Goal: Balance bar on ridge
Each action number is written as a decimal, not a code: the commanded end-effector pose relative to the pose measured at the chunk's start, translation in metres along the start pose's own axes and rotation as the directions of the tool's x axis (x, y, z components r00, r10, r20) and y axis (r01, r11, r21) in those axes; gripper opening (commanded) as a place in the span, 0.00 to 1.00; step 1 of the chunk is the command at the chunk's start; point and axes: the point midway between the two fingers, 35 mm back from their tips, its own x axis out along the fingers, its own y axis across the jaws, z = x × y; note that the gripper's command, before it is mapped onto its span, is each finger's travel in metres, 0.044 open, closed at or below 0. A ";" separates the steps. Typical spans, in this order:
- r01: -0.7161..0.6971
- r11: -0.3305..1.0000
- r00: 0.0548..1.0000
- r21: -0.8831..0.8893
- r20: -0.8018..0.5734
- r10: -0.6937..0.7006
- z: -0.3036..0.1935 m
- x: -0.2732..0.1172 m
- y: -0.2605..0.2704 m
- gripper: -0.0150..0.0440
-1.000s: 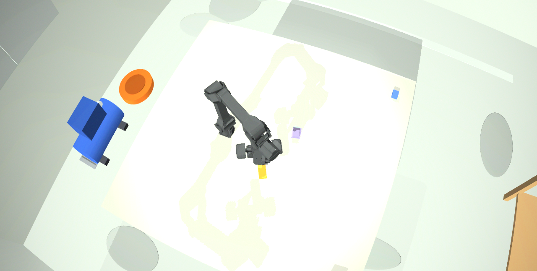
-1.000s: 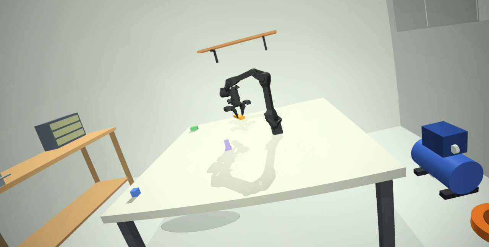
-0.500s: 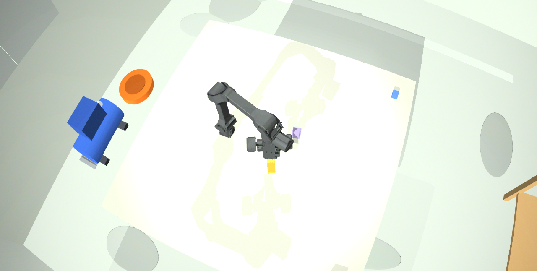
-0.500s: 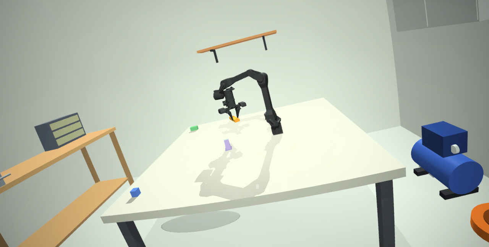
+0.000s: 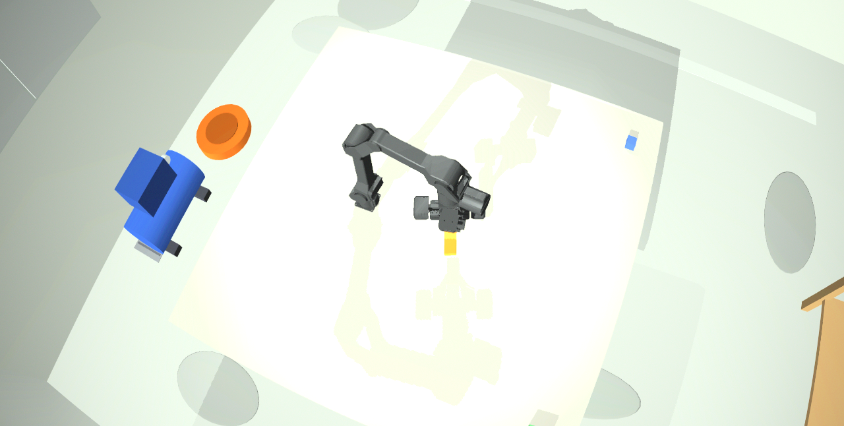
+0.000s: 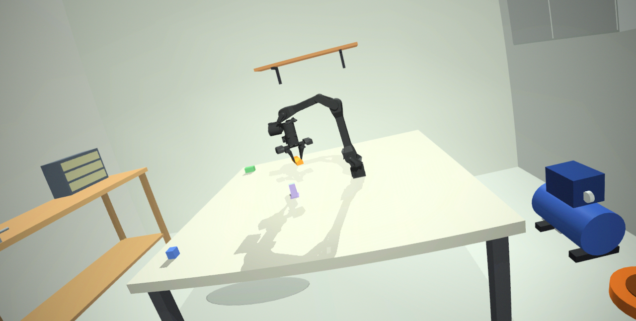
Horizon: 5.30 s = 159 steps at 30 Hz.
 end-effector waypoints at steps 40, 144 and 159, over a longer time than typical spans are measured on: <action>-0.004 0.983 1.000 0.186 -0.017 0.007 -0.136 0.000 0.079 0.25; -0.004 0.982 1.000 0.191 -0.017 0.007 -0.140 0.046 0.081 0.25; -0.004 0.982 1.000 0.191 -0.017 0.007 -0.140 0.048 0.081 0.25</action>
